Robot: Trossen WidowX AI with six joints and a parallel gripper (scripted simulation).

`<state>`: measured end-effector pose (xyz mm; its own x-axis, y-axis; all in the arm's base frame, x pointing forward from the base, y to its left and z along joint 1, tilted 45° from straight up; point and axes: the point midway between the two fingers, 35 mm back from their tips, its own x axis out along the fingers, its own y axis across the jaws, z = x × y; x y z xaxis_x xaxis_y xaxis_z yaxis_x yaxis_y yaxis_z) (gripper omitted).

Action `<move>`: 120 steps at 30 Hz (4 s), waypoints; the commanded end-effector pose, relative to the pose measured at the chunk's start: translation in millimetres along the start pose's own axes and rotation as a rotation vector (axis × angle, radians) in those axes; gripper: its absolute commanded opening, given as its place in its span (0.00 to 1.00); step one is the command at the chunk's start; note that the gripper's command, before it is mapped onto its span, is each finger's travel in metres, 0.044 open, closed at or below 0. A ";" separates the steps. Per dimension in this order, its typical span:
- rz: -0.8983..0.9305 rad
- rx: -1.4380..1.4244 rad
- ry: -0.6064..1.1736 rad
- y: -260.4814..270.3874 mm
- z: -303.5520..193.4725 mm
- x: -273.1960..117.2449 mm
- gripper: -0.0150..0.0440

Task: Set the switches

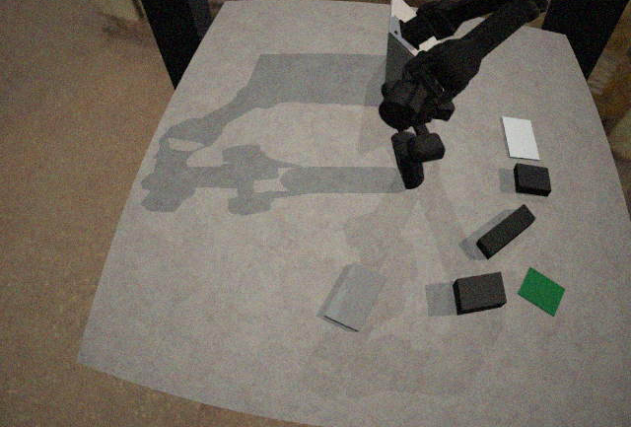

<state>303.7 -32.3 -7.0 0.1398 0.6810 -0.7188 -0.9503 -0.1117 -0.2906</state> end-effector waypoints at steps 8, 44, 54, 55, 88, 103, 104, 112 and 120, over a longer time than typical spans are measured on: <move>0.000 0.004 -0.009 0.3 13.0 0.0 0.83; 0.000 0.005 -0.010 0.2 42.6 1.4 0.83; 0.000 0.005 -0.011 0.1 50.8 2.4 0.83; 0.000 0.005 -0.011 0.1 51.6 2.6 0.83; 0.000 0.005 -0.012 -0.1 77.9 8.3 0.83; -0.001 0.006 -0.013 -0.1 89.4 12.1 0.83; -0.001 0.006 -0.013 -0.2 90.1 12.3 0.83; -0.001 0.006 -0.013 -0.2 96.1 14.6 0.83; -0.001 0.006 -0.014 -0.2 102.0 17.1 0.83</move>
<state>281.7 48.3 47.5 0.1481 0.6907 -0.7078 -0.9489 -0.1025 -0.2985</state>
